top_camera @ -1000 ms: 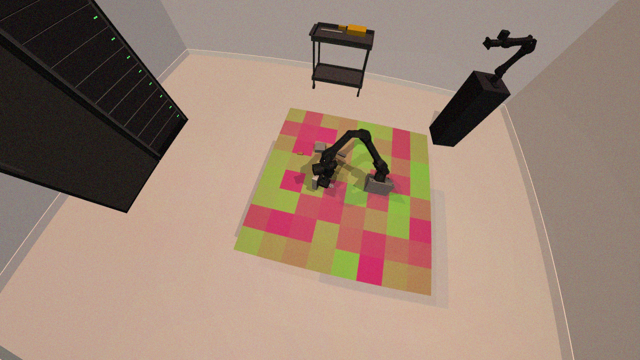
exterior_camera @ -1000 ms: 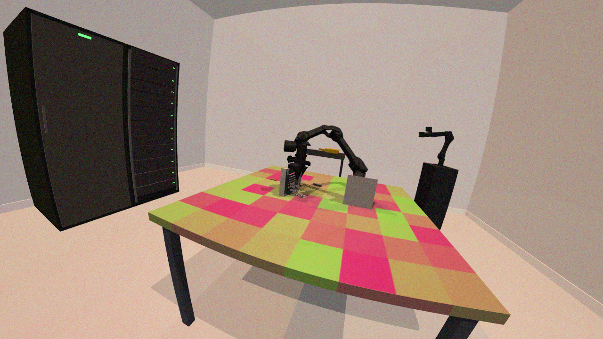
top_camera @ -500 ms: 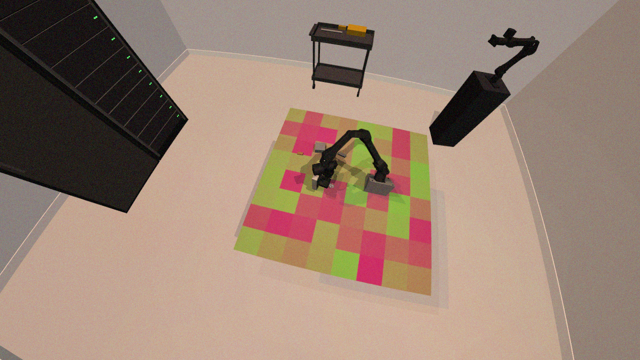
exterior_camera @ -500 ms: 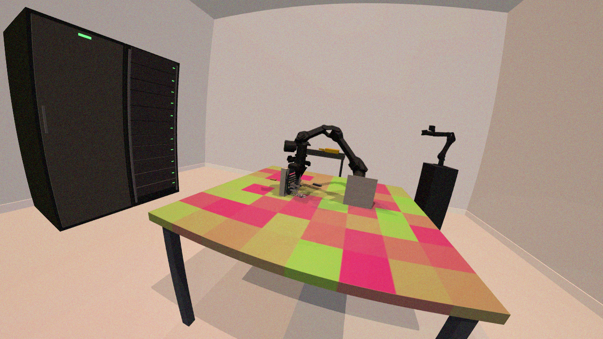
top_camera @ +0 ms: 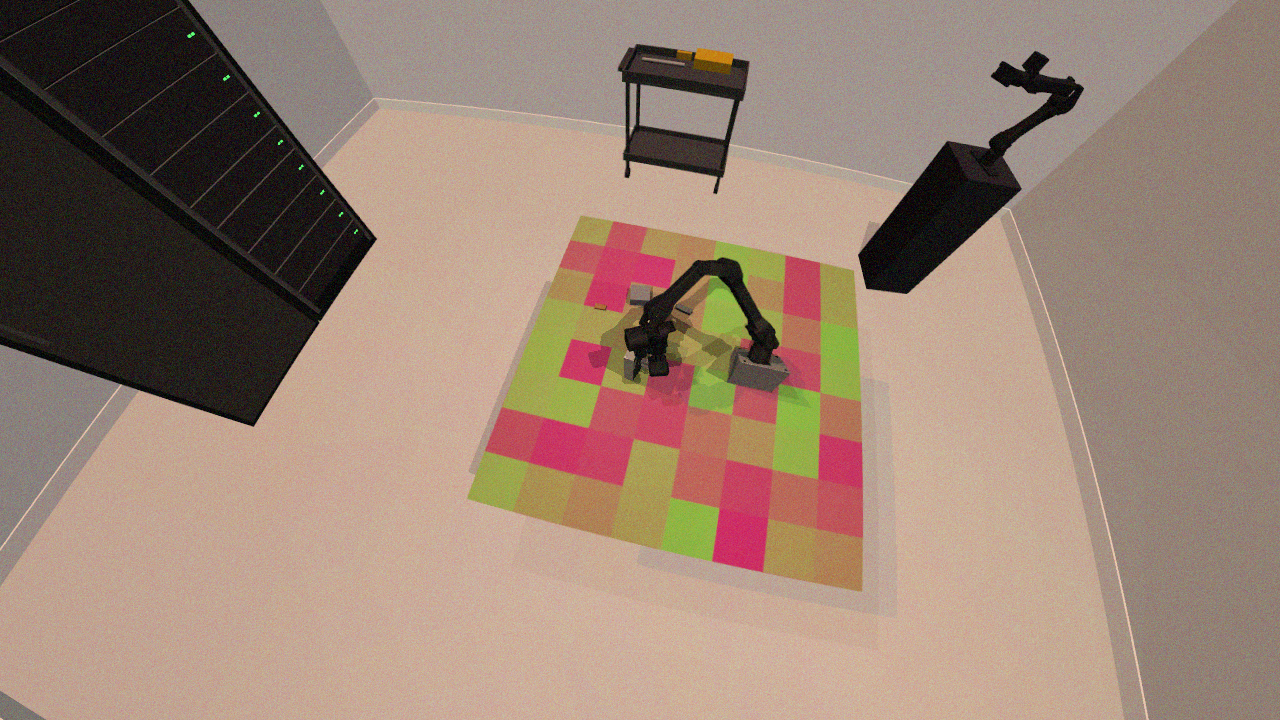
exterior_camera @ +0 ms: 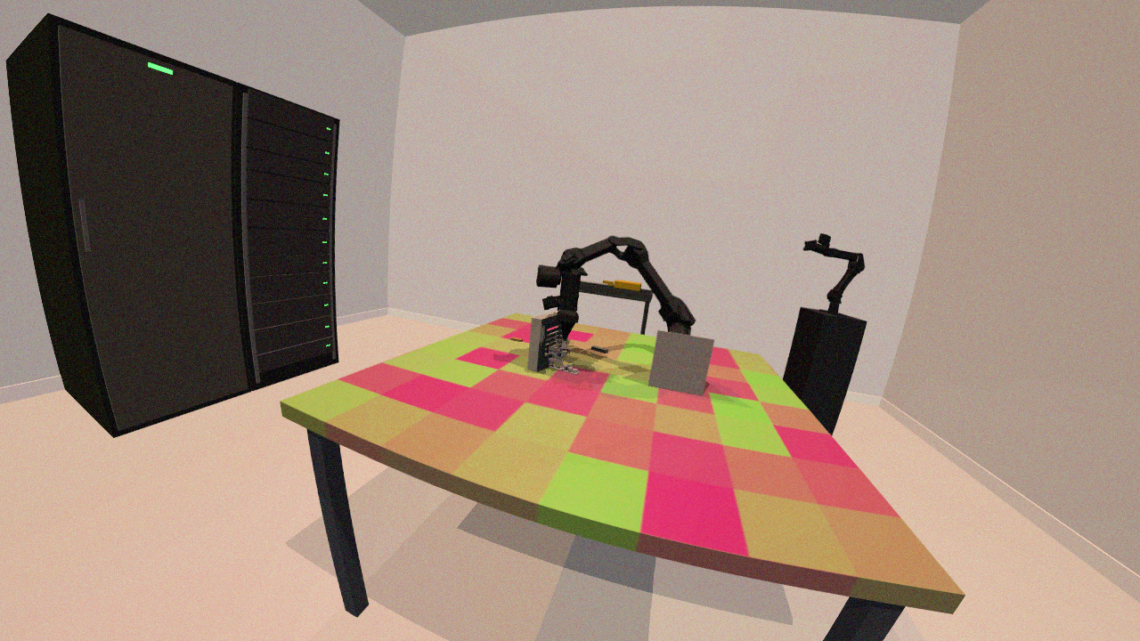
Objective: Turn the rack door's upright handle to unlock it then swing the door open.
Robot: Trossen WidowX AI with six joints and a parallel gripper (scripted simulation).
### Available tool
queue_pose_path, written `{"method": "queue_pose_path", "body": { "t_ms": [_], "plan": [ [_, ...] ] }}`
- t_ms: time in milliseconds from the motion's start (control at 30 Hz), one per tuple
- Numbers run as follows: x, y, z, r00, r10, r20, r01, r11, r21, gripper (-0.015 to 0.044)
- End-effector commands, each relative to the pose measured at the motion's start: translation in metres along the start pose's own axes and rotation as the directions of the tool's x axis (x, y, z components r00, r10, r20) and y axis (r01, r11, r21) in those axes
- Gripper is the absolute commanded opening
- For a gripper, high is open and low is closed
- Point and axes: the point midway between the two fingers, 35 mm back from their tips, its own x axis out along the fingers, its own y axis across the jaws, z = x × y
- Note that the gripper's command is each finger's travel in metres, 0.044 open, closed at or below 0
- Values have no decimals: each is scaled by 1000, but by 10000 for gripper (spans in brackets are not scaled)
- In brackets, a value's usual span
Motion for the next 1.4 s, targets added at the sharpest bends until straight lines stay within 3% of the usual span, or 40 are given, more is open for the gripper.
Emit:
{"method": "queue_pose_path", "body": {
  "t_ms": [0, 367, 833, 1133, 1367],
  "plan": [
    [2, 0, -1, 1000, -1, -3, 0, 981, -195, 11],
    [2, 0, -1, 1000, -1, -3, -2, 740, -673, 11],
    [2, 0, -1, 1000, -1, -3, -3, 151, -989, 11],
    [2, 0, -1, 1000, -1, -4, -3, 119, -993, 11],
    [2, 0, -1, 1000, -1, -4, -3, 119, -993, 195]
  ]
}}
